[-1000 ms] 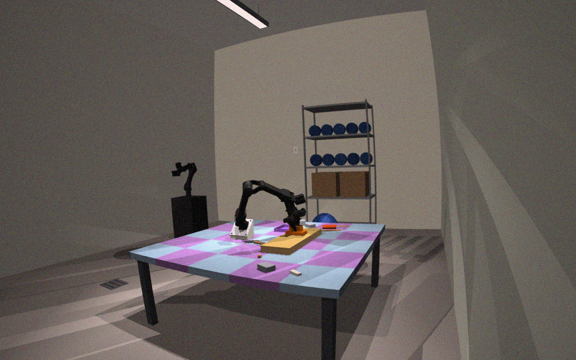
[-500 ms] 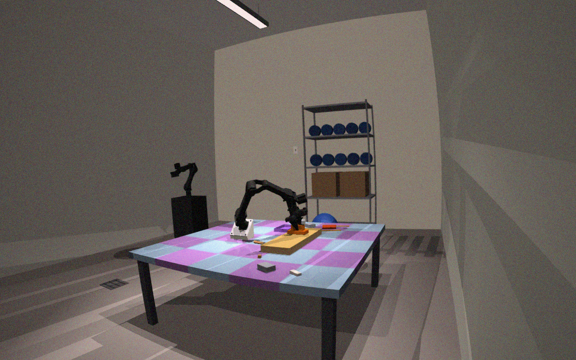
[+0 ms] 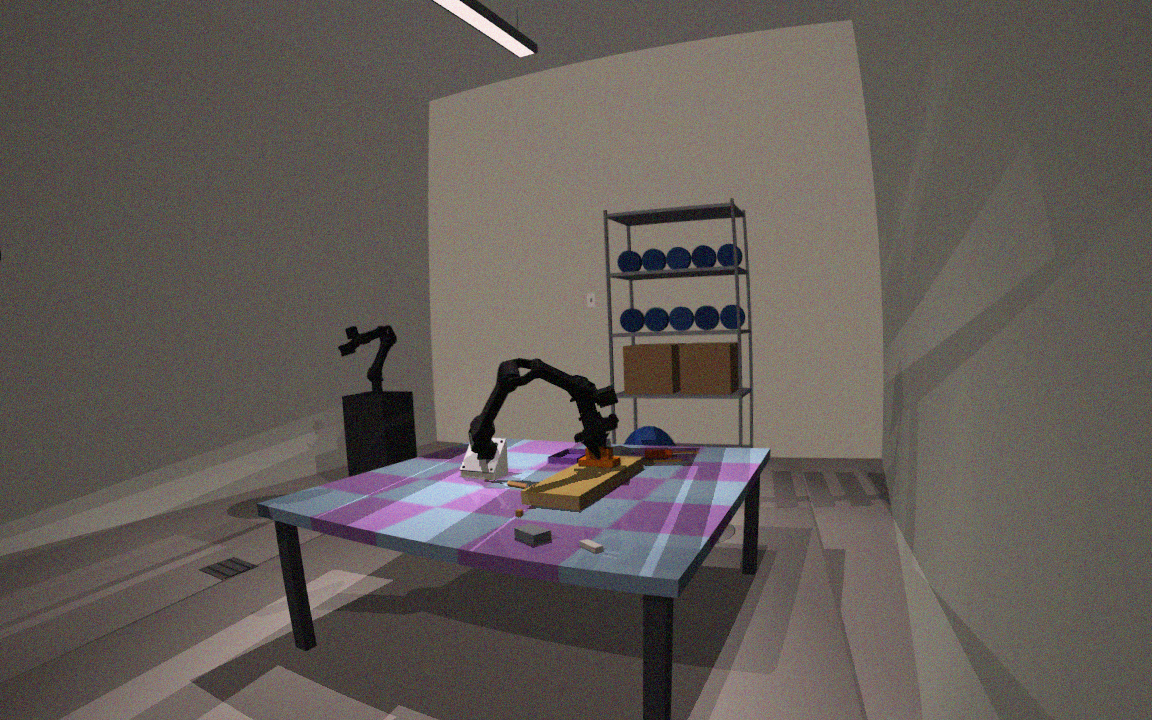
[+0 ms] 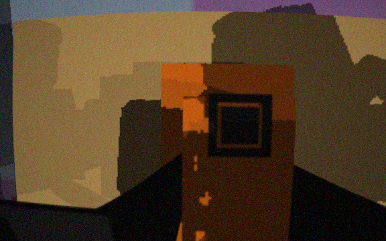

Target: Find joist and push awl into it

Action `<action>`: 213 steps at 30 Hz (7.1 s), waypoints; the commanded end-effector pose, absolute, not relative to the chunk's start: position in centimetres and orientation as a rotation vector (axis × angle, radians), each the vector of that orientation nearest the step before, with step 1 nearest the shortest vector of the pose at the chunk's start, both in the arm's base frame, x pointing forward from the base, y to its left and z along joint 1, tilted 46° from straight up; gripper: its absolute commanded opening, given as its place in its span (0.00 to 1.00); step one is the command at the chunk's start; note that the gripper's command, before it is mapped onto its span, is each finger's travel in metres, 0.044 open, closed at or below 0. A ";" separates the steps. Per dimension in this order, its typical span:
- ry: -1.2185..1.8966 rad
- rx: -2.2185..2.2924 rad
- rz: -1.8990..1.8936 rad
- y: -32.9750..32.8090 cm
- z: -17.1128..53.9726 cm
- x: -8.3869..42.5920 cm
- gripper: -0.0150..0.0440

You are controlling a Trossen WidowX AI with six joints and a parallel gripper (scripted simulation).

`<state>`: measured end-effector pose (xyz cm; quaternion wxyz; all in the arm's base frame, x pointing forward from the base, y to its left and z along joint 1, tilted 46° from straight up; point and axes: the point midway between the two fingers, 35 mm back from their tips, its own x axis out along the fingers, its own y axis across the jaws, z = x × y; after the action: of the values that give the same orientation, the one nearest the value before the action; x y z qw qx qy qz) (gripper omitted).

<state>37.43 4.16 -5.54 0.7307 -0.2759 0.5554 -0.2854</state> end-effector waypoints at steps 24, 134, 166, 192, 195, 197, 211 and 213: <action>1.226 -0.600 -0.623 7.9 -9.4 38.0 0.25; 1.228 -0.606 -0.626 0.0 -1.3 36.8 0.25; 1.228 -0.608 -0.627 -4.2 3.0 36.1 0.25; 1.228 -0.610 -0.628 -7.5 6.5 35.6 0.25; 1.228 -0.610 -0.628 -7.9 6.9 35.6 0.25; 1.228 -0.610 -0.628 -8.1 7.2 35.5 0.25; 1.228 -0.611 -0.629 -9.9 9.1 35.3 0.25; 1.228 -0.611 -0.629 -10.2 9.4 35.2 0.25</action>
<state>35.34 -9.49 8.67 0.7290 -0.2780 0.5575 -0.2835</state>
